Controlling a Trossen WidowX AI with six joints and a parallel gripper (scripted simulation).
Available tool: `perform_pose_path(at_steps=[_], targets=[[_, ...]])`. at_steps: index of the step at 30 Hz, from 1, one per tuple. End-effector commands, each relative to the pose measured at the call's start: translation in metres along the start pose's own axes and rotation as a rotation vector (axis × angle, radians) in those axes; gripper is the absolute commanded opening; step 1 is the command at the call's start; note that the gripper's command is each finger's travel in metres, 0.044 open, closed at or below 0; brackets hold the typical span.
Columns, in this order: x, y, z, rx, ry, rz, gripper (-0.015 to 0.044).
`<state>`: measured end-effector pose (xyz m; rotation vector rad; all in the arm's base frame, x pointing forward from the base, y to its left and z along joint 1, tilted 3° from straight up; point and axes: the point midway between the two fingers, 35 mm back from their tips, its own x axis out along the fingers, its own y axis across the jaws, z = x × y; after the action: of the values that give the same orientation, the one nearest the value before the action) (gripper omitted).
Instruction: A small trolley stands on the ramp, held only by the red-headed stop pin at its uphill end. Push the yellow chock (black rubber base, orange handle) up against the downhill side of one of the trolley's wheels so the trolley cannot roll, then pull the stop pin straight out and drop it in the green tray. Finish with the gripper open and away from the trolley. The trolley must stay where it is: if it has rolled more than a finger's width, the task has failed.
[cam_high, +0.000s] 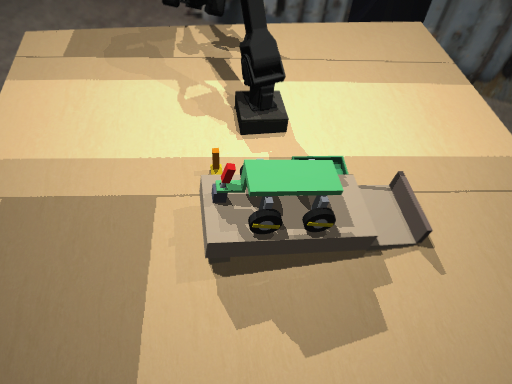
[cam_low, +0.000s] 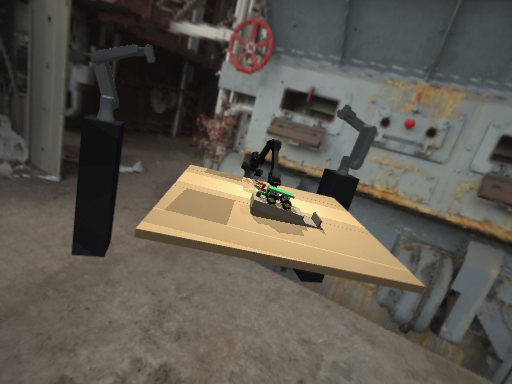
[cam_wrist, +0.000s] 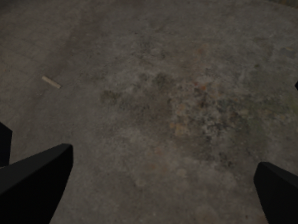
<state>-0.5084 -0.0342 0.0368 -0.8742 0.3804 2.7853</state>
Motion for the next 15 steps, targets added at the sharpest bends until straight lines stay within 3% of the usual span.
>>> perform_pose_path(at_steps=[1,8,15], targets=[[0.000,0.001,0.000,-0.004,0.001,0.002,0.0374],[-0.026,0.058,-0.022,-0.226,0.048,0.120,0.0190],[-0.059,0.094,-0.048,-0.324,0.108,0.193,0.0190]])
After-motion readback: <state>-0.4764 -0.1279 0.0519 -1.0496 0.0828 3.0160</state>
